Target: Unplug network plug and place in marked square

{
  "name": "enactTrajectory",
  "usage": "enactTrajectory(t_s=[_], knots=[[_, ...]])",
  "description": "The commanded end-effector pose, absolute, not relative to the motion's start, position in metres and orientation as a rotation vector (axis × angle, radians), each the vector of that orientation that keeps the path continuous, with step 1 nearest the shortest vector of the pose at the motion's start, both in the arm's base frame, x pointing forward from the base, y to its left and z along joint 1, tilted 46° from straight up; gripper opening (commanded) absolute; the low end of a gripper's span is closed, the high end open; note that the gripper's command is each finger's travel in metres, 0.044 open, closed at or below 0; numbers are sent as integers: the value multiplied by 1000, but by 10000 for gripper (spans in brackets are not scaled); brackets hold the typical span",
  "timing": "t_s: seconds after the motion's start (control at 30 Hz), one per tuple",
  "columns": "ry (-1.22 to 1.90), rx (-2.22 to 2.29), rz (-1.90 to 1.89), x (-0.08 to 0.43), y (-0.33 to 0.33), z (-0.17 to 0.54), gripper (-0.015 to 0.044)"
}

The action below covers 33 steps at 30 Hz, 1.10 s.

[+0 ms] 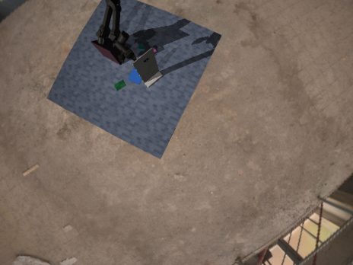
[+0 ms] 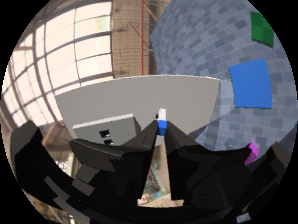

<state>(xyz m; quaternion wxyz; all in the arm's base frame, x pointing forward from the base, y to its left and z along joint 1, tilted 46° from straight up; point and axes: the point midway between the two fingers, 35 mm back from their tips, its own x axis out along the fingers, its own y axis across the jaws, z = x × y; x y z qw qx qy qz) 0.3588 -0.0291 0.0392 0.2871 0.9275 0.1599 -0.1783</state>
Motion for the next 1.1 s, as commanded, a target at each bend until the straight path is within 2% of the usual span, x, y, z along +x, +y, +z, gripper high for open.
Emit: enactTrajectory(t_s=[0.0,1.07], knots=[[492,2480,-562,359,-18,19,0],[899,2322,-1127,315,53,-105,0]])
